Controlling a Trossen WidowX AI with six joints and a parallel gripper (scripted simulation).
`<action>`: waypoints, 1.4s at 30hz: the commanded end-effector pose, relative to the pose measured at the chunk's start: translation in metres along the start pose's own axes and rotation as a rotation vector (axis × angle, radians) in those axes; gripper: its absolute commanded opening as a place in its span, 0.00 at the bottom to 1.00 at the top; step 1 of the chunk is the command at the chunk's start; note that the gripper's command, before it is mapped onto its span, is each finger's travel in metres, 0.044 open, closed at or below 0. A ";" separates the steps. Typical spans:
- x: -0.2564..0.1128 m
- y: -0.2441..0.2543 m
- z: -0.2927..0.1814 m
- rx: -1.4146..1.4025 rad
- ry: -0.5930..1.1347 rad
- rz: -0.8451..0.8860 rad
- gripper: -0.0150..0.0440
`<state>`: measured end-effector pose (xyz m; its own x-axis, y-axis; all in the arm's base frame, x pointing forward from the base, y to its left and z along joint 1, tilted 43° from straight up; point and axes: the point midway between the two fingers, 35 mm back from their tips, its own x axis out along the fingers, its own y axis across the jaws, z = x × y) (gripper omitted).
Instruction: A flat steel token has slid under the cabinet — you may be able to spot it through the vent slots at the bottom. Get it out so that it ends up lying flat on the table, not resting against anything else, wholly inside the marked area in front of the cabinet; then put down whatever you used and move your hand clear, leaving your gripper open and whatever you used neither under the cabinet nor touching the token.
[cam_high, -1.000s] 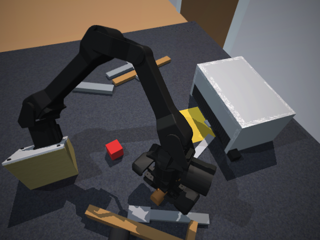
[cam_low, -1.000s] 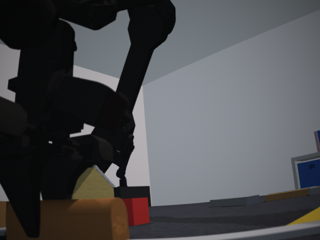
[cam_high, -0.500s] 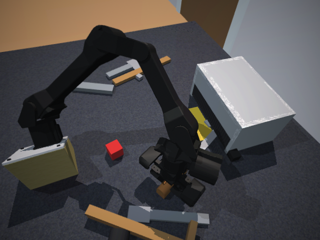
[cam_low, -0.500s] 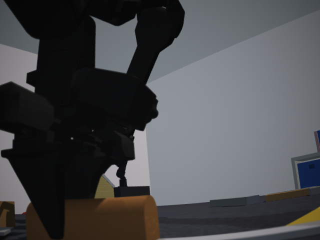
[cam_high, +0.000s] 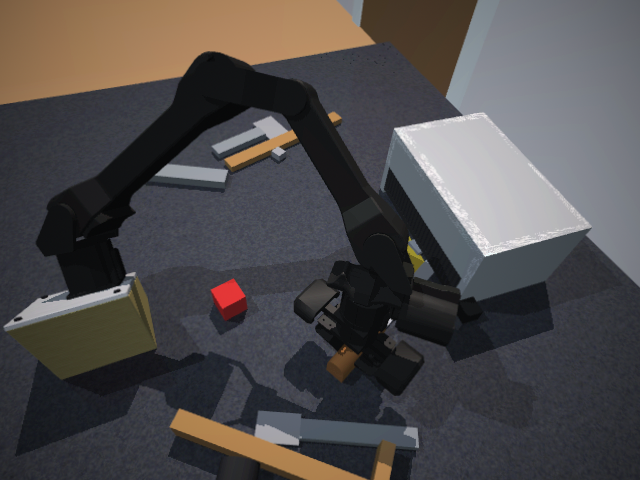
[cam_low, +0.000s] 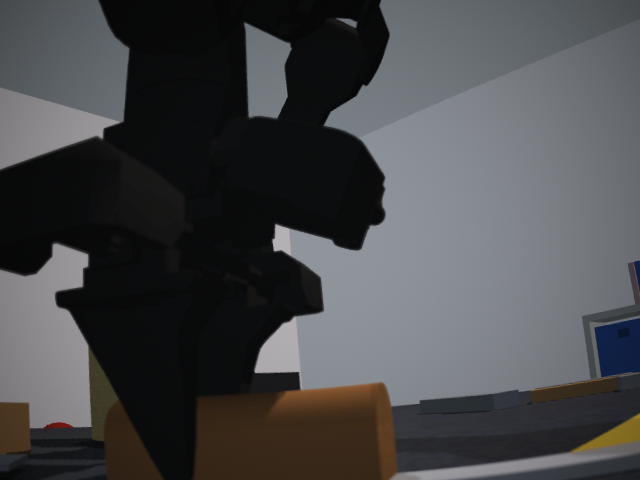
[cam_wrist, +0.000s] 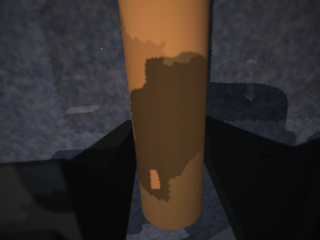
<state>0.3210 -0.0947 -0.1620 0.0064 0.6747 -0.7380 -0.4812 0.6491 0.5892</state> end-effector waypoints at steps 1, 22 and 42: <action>0.000 0.000 0.011 -0.007 0.004 -0.003 0.25; 0.000 -0.001 0.046 -0.008 0.002 -0.002 0.25; 0.001 0.005 0.060 -0.008 0.001 -0.001 0.25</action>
<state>0.3720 -0.0737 -0.1424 0.0091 0.6752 -0.7376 -0.4862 0.6476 0.5867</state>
